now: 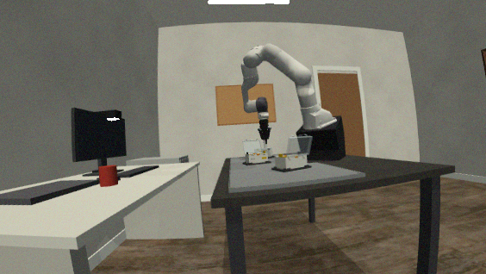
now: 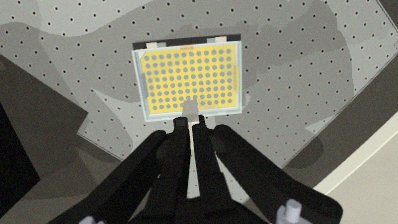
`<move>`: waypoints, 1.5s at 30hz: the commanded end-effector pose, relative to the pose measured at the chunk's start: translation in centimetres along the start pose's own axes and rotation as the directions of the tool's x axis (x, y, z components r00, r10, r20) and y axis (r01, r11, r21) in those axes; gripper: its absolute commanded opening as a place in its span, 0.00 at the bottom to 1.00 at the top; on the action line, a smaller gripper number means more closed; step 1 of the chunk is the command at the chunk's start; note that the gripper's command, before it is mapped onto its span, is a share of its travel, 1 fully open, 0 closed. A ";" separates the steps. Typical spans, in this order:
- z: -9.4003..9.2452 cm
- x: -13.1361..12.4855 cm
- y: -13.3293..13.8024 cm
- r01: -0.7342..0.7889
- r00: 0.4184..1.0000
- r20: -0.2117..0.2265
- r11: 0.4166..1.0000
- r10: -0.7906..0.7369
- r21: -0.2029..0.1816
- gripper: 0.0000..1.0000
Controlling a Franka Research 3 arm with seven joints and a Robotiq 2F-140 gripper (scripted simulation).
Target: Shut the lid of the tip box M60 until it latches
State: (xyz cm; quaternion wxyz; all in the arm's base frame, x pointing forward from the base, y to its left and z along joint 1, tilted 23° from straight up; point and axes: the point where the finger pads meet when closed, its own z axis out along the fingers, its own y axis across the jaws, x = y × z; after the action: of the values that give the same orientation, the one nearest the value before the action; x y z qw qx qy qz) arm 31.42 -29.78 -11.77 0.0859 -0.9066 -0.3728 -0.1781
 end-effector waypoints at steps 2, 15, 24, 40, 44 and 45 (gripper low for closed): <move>0.3 0.1 0.1 0.003 1.000 0.002 1.000 -0.003 0.000 0.00; -1.5 0.1 0.1 0.003 1.000 0.002 1.000 -0.003 0.000 0.00; -3.0 0.1 0.1 0.003 1.000 0.002 1.000 -0.003 0.000 0.00; -5.1 0.1 0.1 0.003 1.000 0.002 1.000 -0.003 0.000 0.00; -5.1 0.1 0.1 0.003 1.000 0.002 1.000 -0.003 0.000 0.00; -5.1 0.1 0.1 0.003 1.000 0.002 1.000 -0.003 0.000 0.00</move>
State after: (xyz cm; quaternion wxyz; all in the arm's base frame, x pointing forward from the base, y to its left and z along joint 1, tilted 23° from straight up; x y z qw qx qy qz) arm 30.34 -31.53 -7.11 0.0808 -0.9046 -0.3791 -0.1772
